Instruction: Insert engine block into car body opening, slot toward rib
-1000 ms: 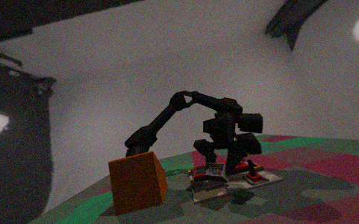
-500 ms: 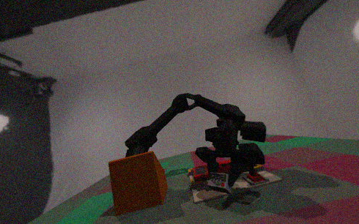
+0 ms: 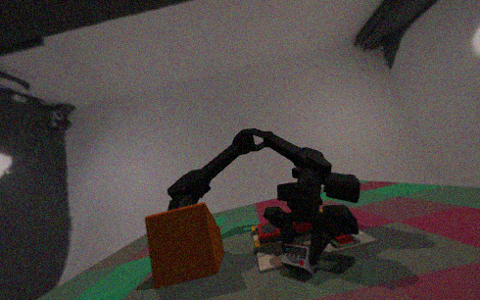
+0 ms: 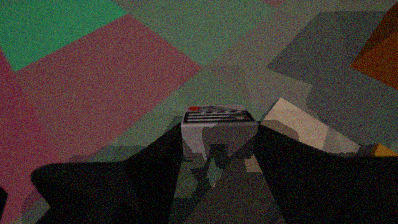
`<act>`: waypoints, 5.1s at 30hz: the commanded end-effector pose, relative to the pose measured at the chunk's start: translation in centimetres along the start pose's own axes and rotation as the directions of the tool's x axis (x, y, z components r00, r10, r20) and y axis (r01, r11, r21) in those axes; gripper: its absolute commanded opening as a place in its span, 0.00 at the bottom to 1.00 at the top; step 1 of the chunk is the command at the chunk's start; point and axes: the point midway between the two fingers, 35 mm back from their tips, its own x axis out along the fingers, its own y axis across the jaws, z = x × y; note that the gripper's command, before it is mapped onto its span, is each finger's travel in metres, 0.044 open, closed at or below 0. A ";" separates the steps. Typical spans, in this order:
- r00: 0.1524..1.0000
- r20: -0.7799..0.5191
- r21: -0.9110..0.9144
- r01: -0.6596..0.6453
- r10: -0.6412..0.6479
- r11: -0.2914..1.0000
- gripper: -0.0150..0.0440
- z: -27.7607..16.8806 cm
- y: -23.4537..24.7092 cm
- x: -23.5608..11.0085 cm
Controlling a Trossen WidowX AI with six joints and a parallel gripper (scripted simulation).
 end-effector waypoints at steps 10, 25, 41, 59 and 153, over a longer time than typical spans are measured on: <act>1.000 0.009 0.003 0.000 0.000 1.000 0.52 0.0 0.0 0.1; 1.000 0.009 0.003 0.000 0.000 1.000 1.00 0.0 0.0 0.1; 1.000 -0.002 0.008 -0.003 0.003 1.000 1.00 0.4 0.2 -4.0; 0.996 -0.082 -0.149 0.012 -0.024 0.989 1.00 1.0 0.2 -4.0; 0.649 -0.761 -0.648 -0.760 0.005 -0.050 1.00 2.3 0.6 0.0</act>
